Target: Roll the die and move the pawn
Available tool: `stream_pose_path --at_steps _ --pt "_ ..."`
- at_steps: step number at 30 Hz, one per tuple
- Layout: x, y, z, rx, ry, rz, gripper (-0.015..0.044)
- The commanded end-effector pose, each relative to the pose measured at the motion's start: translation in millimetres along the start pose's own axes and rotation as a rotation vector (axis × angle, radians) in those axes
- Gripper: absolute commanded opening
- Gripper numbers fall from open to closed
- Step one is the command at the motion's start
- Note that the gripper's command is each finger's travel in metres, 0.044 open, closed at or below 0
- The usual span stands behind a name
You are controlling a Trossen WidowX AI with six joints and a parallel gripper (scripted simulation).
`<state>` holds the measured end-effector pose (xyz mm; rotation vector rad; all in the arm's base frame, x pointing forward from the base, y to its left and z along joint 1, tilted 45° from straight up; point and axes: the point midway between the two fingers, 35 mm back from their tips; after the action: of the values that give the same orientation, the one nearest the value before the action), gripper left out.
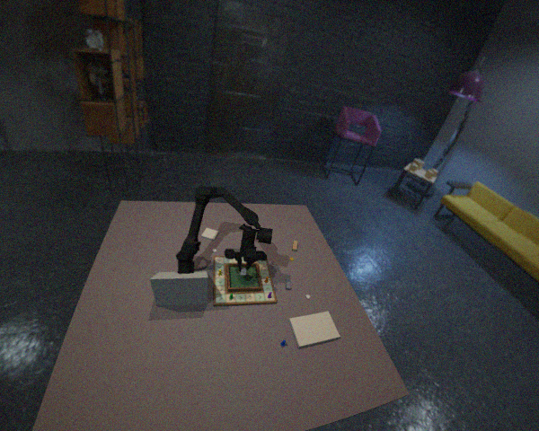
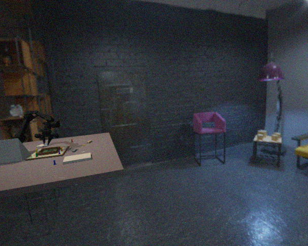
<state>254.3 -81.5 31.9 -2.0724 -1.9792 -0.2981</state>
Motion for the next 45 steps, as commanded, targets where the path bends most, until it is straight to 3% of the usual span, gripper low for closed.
stream_pose_path --at_steps 1,10,13,19,43,45 --pt "-0.1 -1.9 1.4 0.006 -0.138 0.015 0.0000" --pt "0.4 -0.2 0.3 -0.059 -0.398 0.050 0.0000" --pt "0.7 0.4 -2.2 -0.061 -0.403 0.051 0.0000" --pt "7.4 5.3 -44.3 -0.061 -0.404 0.051 0.0000" --pt "8.2 3.6 -41.7 -0.059 -0.399 0.051 0.0000" --pt "8.2 3.6 -41.7 -0.059 -0.399 0.051 0.0053"
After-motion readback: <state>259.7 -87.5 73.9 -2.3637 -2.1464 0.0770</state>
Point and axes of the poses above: the point midway between the two fingers, 35 mm back from their tips, its own z axis out along the fingers, its own y axis across the jaws, x = y × z, and after that the axes turned 5 degrees about -z, right-handed
